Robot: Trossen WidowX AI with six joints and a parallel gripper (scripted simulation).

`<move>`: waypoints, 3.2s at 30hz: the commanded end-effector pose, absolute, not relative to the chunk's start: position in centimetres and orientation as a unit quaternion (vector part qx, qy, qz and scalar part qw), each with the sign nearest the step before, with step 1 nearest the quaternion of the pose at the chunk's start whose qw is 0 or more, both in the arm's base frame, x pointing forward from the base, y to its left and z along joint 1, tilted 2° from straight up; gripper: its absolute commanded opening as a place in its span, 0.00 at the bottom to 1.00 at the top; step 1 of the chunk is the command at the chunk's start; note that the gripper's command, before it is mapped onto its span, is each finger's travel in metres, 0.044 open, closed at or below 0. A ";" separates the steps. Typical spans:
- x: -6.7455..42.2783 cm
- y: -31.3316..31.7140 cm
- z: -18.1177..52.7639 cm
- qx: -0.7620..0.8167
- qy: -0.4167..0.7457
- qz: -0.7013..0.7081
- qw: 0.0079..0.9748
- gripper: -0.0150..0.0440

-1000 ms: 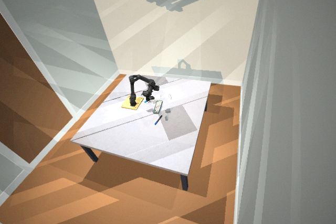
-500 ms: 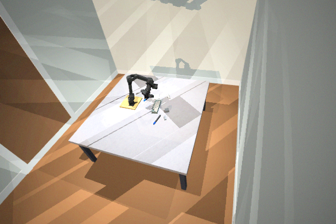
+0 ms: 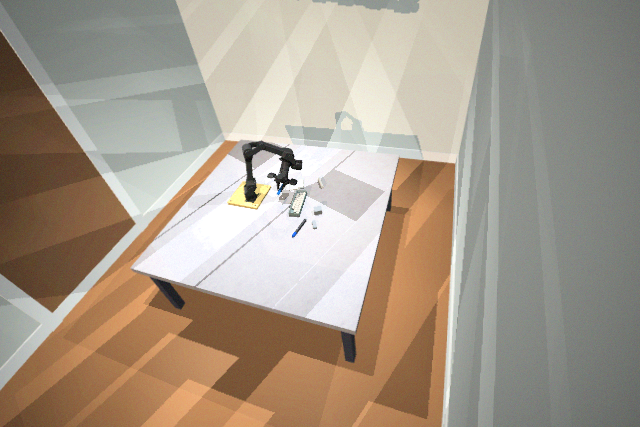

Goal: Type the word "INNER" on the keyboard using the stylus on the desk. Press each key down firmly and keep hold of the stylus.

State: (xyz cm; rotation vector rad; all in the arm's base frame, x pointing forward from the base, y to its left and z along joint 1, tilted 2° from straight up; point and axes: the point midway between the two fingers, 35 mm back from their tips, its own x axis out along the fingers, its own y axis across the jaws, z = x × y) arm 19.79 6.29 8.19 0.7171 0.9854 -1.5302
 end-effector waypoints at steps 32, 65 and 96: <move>24.7 3.3 9.9 -0.124 0.640 -0.359 0.668 0.25; 28.9 0.3 12.1 -0.526 0.700 -0.041 0.481 0.25; 31.7 -1.8 13.6 -0.703 0.659 0.175 0.202 0.25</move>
